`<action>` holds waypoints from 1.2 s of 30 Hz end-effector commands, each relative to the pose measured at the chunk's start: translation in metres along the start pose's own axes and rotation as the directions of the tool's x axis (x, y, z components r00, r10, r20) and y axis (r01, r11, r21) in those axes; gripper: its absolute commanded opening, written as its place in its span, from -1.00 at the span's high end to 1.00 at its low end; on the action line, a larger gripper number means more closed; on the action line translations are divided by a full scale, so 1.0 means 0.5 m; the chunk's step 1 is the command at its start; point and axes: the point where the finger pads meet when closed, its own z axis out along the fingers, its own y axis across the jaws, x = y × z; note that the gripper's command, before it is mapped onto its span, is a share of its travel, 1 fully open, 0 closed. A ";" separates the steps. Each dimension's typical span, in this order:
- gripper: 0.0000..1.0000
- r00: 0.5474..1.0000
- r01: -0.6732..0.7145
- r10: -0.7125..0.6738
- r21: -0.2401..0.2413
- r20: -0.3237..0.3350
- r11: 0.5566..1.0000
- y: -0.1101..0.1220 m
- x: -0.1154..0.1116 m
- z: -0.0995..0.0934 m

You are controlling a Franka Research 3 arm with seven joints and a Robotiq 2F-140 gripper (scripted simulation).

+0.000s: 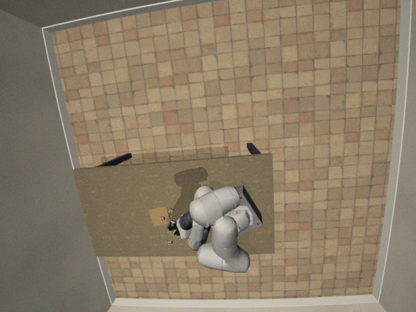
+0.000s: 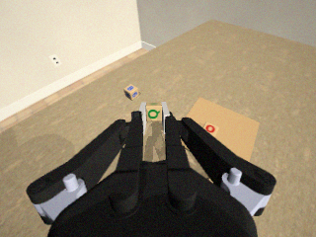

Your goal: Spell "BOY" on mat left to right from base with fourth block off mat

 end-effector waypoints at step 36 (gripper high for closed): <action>0.74 1.000 0.027 -0.027 -0.006 -0.014 1.000 -0.006 -0.081 0.052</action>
